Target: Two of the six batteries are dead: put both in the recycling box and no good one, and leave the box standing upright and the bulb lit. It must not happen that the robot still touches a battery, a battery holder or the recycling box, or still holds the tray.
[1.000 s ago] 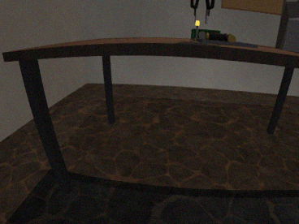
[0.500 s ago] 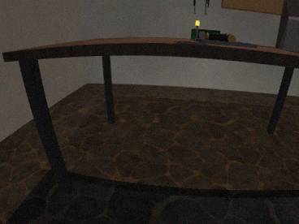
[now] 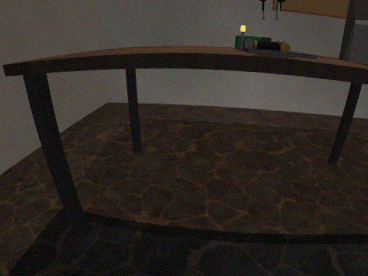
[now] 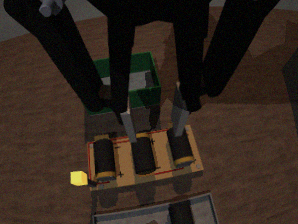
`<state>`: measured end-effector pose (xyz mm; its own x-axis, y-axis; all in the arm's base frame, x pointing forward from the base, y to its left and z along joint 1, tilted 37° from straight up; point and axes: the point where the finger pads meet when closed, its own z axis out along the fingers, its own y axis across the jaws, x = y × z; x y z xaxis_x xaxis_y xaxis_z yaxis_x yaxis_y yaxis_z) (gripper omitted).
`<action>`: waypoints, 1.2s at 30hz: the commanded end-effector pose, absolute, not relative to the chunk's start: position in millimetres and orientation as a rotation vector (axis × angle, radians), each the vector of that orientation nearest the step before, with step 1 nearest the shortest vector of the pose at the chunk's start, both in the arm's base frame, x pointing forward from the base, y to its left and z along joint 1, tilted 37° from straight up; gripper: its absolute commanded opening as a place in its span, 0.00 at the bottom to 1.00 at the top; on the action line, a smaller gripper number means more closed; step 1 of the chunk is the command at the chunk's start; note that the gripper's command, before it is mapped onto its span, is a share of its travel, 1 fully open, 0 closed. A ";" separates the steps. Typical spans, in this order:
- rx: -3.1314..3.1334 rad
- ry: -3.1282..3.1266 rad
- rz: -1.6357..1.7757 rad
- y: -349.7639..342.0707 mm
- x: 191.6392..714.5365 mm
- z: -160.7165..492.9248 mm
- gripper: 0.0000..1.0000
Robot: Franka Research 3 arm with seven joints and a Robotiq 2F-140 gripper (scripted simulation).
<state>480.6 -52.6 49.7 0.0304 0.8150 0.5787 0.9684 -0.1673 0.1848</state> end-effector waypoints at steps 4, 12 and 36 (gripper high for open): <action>-2.019 -1.902 -0.871 -49.1 438.1 40.0 0.29; -2.019 -1.902 -0.871 -48.6 434.9 39.2 0.29; -2.018 -1.904 -0.871 -27.8 444.7 8.9 0.29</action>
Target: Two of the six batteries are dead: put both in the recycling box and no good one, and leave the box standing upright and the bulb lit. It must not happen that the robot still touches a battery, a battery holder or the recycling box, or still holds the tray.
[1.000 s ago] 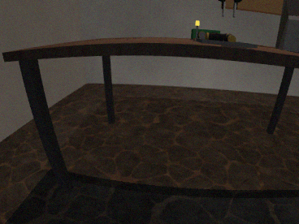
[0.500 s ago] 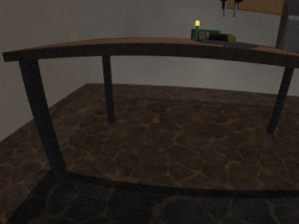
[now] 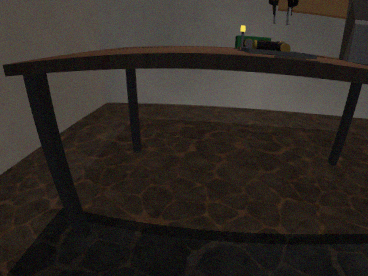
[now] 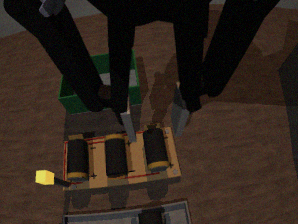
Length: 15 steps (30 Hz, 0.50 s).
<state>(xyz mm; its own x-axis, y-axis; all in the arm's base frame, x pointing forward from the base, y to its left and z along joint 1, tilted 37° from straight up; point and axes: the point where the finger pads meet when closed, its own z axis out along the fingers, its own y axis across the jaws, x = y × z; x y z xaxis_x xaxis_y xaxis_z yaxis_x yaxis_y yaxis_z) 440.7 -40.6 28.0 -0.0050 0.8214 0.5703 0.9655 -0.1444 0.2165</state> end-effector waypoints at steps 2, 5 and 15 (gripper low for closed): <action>-2.018 -1.904 -0.871 -16.8 449.9 -7.0 0.29; -2.018 -1.904 -0.871 -14.2 451.1 -10.8 0.29; -2.018 -1.904 -0.871 -14.2 451.1 -10.8 0.29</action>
